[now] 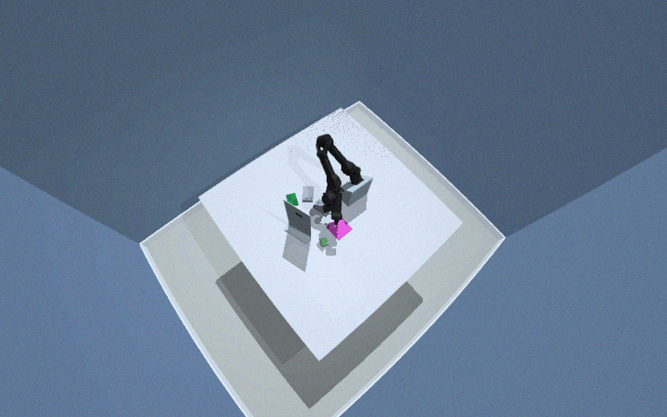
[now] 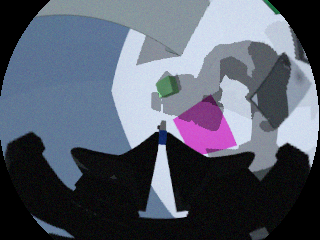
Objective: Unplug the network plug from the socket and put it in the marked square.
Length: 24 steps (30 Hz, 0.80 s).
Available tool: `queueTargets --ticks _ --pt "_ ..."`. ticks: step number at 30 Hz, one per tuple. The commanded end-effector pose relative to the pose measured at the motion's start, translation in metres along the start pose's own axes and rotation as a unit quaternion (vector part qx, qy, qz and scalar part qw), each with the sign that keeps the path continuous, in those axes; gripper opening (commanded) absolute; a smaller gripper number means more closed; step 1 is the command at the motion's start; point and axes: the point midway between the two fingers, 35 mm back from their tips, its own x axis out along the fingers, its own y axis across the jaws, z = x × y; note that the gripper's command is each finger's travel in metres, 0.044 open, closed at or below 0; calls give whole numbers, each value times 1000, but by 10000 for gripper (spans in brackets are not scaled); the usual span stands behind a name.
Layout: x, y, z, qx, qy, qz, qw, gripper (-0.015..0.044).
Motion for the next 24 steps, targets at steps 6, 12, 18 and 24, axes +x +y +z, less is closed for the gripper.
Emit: queueTargets --ticks 6,12,18,24 --pt "14 -26 -25 -24 4 -61 998 0" --pt "17 -33 -30 -31 4 -76 997 0" --pt "20 -35 -30 -31 4 -76 997 0" --pt "25 -39 -29 -31 5 -76 997 0"
